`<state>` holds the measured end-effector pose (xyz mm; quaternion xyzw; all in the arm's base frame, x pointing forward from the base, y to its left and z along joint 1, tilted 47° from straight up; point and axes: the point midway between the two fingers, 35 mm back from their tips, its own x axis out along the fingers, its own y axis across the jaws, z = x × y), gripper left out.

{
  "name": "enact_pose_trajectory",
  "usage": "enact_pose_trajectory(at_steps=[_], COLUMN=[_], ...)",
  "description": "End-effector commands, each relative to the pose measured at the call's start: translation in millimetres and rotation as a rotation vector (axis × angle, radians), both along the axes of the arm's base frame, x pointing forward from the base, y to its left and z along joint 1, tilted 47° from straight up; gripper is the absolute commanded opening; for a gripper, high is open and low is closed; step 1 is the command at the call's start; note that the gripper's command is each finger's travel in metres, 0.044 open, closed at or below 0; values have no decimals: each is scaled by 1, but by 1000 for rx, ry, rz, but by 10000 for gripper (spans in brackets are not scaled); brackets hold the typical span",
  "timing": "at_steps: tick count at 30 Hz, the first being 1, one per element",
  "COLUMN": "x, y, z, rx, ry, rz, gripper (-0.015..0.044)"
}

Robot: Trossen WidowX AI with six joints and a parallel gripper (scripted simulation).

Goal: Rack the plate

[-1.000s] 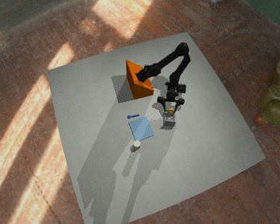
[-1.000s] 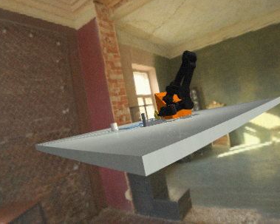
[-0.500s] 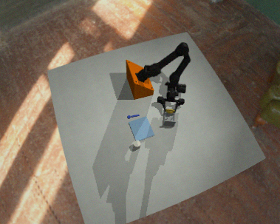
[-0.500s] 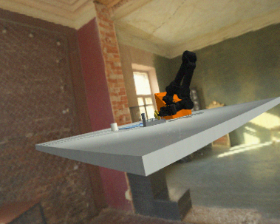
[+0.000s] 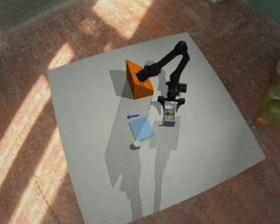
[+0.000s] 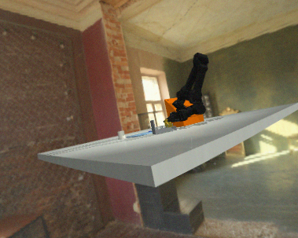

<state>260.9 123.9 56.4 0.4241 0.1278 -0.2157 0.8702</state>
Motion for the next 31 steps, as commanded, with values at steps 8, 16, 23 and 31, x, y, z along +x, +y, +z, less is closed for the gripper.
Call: enact_pose_trajectory(at_steps=[8,16,23,31], x=[-3,-6,2,8], y=[-60,-76,-88,-107], z=[65,81,68,51], rx=[-4,-17,-155,-293], ry=[-7,-13,149,371], rz=[-7,-4,35,104], gripper=[400,400,400,400])
